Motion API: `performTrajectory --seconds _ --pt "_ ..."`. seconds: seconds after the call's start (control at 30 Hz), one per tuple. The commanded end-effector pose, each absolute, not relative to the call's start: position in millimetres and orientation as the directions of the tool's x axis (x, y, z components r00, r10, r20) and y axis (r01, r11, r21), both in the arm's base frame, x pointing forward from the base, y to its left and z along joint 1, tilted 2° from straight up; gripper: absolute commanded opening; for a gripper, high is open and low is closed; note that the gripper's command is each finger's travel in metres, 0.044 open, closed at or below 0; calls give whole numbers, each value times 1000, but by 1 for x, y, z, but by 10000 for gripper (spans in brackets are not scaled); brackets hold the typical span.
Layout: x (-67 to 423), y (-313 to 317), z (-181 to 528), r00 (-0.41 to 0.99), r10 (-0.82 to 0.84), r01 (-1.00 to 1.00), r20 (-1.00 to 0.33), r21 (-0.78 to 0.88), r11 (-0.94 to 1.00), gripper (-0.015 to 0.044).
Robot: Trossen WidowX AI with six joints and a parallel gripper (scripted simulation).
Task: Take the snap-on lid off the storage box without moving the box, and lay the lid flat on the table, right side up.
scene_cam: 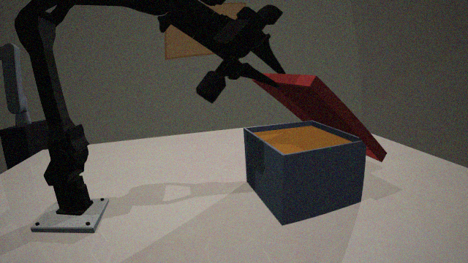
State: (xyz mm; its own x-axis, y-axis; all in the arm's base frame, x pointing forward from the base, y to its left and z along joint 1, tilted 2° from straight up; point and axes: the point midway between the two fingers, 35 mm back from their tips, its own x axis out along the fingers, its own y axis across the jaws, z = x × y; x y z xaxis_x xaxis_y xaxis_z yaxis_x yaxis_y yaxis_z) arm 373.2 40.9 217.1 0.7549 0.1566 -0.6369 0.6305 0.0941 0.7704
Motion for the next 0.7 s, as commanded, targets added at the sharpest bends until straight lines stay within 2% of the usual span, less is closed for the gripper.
performTrajectory --seconds 0.0,0.67 --pt "377 41 226 761 154 624 -630 776 88 0" --pt "376 40 252 761 154 624 -630 776 88 0"
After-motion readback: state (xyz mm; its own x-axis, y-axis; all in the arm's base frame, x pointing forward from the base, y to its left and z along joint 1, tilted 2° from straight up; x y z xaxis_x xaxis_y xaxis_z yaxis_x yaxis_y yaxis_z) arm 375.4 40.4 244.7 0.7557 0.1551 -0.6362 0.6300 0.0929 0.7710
